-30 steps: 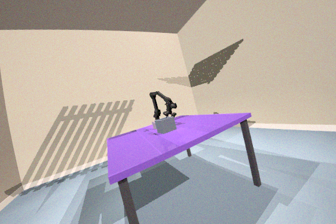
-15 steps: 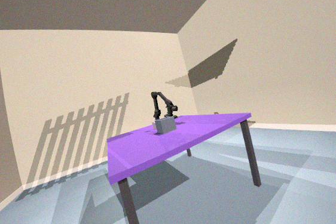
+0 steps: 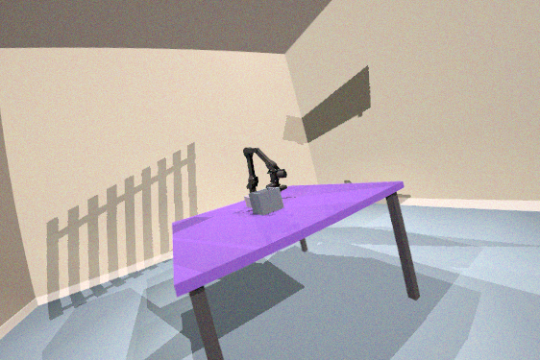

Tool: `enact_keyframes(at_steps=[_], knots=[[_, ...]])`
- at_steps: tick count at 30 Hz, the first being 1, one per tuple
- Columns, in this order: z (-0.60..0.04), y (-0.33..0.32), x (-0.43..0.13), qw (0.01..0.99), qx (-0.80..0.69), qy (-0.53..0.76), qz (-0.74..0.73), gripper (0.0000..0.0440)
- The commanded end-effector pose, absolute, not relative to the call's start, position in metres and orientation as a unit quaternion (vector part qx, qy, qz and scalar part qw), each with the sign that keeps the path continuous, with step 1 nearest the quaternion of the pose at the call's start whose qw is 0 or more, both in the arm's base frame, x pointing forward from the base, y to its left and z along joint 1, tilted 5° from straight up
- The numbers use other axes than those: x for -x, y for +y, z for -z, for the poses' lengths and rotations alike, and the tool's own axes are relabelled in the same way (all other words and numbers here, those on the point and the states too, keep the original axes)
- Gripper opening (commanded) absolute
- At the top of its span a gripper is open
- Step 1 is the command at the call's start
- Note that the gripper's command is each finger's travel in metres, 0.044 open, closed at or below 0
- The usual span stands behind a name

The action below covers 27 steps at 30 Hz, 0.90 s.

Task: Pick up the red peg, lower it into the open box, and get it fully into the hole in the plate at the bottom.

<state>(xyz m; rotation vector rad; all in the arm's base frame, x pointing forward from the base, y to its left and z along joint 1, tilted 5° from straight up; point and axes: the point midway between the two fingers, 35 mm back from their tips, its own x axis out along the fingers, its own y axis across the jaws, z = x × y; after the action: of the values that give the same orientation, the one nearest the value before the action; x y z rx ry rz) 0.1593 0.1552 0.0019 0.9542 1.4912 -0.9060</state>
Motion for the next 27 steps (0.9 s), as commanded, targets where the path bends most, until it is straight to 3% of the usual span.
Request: enact_keyframes(at_steps=[1,11,27], knots=[[-0.008,0.16,-0.164,0.541,-0.417,0.626,0.376,0.0024],[-0.033,0.172,-0.177,0.536,-0.458,0.617,0.35,0.0],[-0.099,0.176,-0.213,0.565,-0.504,0.587,0.286,0.0]])
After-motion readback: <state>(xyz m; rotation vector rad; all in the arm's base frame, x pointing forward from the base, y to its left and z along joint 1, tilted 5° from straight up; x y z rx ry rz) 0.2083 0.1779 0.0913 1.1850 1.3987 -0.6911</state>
